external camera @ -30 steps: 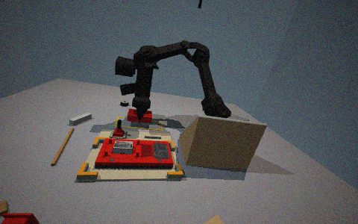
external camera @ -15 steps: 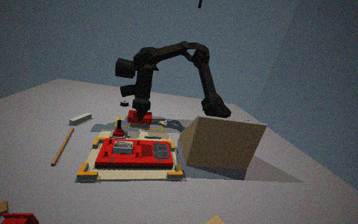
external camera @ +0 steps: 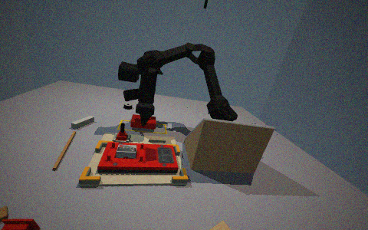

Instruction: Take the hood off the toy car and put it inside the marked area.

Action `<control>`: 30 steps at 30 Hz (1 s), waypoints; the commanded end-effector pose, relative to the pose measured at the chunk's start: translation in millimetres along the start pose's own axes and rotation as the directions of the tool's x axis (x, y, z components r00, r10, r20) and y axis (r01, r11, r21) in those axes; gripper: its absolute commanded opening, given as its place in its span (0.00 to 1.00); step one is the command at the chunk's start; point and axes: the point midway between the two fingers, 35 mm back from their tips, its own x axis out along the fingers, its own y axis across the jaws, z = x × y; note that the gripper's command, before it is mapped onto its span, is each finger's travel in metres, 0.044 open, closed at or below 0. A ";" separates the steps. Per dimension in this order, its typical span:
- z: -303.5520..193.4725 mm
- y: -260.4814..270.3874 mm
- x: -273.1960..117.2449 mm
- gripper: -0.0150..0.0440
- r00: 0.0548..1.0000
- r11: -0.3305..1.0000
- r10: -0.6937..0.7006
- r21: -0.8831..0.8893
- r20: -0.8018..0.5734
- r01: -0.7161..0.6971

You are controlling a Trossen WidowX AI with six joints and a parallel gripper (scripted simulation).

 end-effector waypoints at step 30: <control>-0.3 -0.3 9.1 0.74 1.000 1.000 -0.001 0.000 0.000 0.001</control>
